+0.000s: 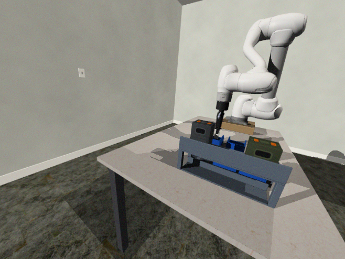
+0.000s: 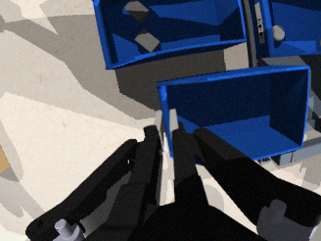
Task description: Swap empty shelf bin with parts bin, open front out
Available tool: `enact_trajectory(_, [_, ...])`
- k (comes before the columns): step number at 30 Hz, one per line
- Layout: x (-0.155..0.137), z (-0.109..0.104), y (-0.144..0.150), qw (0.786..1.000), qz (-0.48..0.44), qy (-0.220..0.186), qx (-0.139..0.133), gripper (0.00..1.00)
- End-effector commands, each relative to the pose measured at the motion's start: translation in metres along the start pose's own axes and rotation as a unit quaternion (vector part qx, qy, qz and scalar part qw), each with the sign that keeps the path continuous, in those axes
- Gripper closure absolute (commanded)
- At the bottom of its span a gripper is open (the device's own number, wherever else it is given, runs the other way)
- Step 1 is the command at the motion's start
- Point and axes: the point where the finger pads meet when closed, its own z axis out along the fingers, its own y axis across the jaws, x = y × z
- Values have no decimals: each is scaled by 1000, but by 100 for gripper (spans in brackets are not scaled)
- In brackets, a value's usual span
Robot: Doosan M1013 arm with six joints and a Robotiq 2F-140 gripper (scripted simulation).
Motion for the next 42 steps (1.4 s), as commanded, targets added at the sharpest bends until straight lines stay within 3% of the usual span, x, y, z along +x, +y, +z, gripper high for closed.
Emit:
enact_trajectory(1, [0,0,-1,1000,0,0,0,90])
enact_trajectory(42, [0,0,-17,1000,0,0,0,90])
